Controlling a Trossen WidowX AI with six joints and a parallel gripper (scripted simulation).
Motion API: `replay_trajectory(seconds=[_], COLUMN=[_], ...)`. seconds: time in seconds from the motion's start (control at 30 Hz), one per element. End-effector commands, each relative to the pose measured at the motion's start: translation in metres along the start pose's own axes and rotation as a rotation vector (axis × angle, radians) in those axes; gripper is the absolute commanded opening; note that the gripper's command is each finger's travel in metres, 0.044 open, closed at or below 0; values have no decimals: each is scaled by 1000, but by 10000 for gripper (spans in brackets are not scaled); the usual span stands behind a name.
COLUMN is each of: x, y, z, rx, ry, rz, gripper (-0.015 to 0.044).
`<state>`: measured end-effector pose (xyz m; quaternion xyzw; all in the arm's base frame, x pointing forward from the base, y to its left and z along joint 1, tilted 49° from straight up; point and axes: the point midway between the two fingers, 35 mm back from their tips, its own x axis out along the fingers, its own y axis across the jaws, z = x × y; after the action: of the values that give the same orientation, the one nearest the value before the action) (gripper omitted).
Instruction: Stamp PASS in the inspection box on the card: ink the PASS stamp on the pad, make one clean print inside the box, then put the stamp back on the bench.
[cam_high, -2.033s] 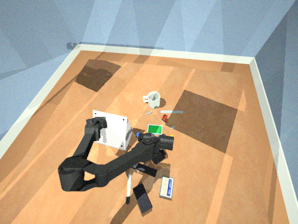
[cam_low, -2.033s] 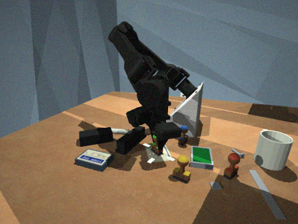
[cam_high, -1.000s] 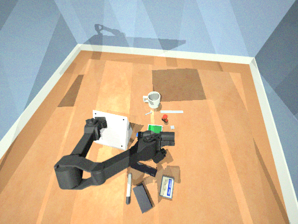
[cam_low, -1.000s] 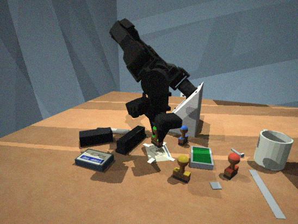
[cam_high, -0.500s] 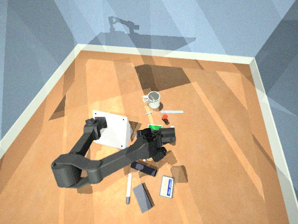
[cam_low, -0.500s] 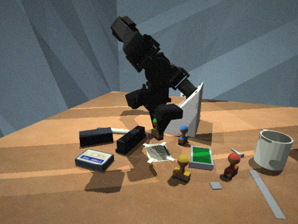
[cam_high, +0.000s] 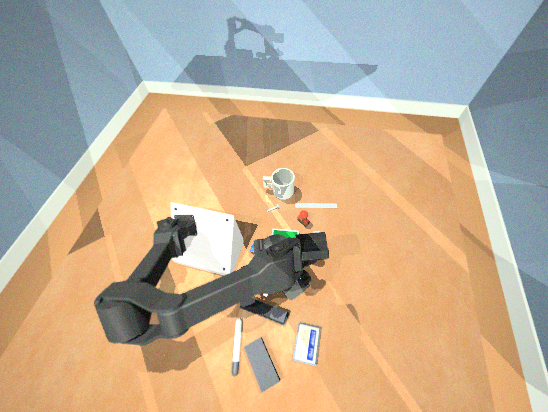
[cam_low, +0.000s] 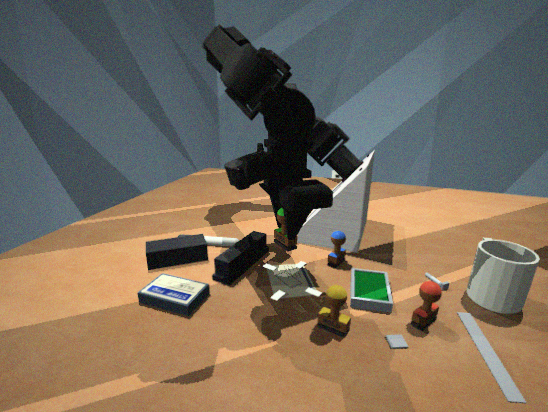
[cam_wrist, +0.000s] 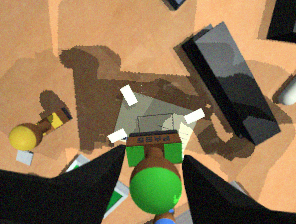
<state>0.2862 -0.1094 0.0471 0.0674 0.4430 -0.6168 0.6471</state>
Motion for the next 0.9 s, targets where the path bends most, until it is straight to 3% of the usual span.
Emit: replay_trajectory(seconds=[0.0,0.87], x=[-2,-2], y=[8,37], z=[15,98], rx=[1,14], ry=[1,-4], rz=[3,3], gripper=[0,0])
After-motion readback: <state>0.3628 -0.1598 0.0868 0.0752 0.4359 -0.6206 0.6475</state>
